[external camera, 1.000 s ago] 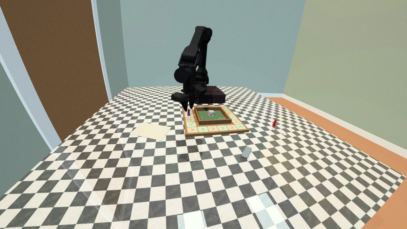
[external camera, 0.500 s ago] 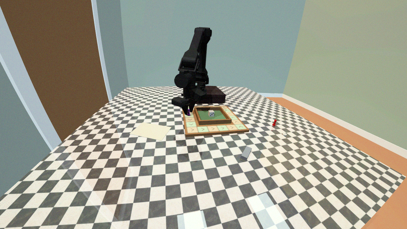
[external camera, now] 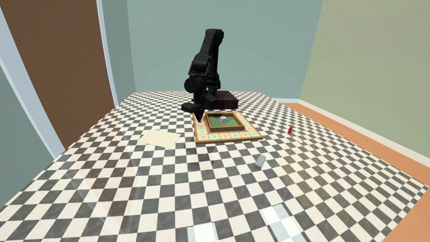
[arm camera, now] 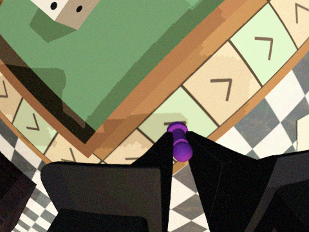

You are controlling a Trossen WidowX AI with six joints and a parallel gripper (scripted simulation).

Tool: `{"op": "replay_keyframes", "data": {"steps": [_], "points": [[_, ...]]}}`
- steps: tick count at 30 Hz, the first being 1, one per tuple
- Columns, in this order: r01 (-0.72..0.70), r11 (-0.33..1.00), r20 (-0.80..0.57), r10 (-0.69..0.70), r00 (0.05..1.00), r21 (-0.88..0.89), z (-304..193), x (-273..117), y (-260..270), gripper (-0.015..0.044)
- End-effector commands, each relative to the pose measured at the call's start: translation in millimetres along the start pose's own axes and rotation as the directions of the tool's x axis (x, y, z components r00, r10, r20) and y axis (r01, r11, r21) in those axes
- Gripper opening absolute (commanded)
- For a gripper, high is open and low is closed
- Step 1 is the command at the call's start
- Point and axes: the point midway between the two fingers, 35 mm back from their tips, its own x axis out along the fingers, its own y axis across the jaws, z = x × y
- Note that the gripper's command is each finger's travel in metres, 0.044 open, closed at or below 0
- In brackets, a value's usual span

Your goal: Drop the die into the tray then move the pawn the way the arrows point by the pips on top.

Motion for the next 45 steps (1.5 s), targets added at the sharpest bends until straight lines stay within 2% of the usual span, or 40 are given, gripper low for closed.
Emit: {"op": "replay_keyframes", "data": {"steps": [1,21,30,45], "points": [[0.002,1.000,0.003,-0.002,1.000,0.000,1.3,-7.7,-2.5,0.0000],[0.002,1.000,0.003,-0.002,1.000,0.000,1.8,-126.1,-4.5,0.0000],[-0.006,1.000,0.009,0.006,1.000,0.019,19.0,-118.3,-10.9,0.0000],[-0.002,1.000,0.012,0.001,1.000,0.011,103.0,-83.0,-36.7,0.0000]]}}
